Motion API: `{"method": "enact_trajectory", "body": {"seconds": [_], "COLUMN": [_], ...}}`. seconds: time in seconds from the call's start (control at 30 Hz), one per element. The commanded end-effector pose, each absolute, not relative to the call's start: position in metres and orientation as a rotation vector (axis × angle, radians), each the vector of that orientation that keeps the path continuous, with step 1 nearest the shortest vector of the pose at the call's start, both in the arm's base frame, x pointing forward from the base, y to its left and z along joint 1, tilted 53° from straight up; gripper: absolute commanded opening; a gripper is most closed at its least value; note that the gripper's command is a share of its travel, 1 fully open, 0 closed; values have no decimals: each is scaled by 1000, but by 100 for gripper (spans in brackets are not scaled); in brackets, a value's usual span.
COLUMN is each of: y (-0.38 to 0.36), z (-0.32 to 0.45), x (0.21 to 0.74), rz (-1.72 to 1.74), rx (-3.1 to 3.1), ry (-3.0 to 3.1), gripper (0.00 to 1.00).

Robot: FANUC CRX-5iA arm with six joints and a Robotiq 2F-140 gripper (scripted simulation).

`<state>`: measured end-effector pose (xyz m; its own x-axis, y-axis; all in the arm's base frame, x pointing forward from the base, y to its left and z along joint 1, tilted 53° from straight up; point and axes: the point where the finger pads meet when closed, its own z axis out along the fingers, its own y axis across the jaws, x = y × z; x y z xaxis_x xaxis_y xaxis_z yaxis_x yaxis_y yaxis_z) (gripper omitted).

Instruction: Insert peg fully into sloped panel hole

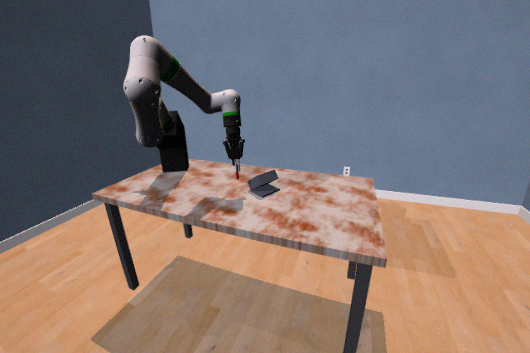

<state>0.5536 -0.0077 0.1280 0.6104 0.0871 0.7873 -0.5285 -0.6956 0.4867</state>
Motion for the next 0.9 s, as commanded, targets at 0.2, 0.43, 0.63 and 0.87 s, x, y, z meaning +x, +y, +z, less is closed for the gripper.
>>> {"method": "enact_trajectory", "body": {"seconds": [0.2, 0.43, 0.63, 0.87], "y": [12, 32, 51, 67], "z": [121, 113, 106, 99], "x": [557, 559, 560, 561], "rz": [1141, 1204, 1261, 1312], "rx": [2066, 2033, 2008, 1990], "ry": [-320, -290, -263, -238], "gripper": [0, 0, 0, 0]}}
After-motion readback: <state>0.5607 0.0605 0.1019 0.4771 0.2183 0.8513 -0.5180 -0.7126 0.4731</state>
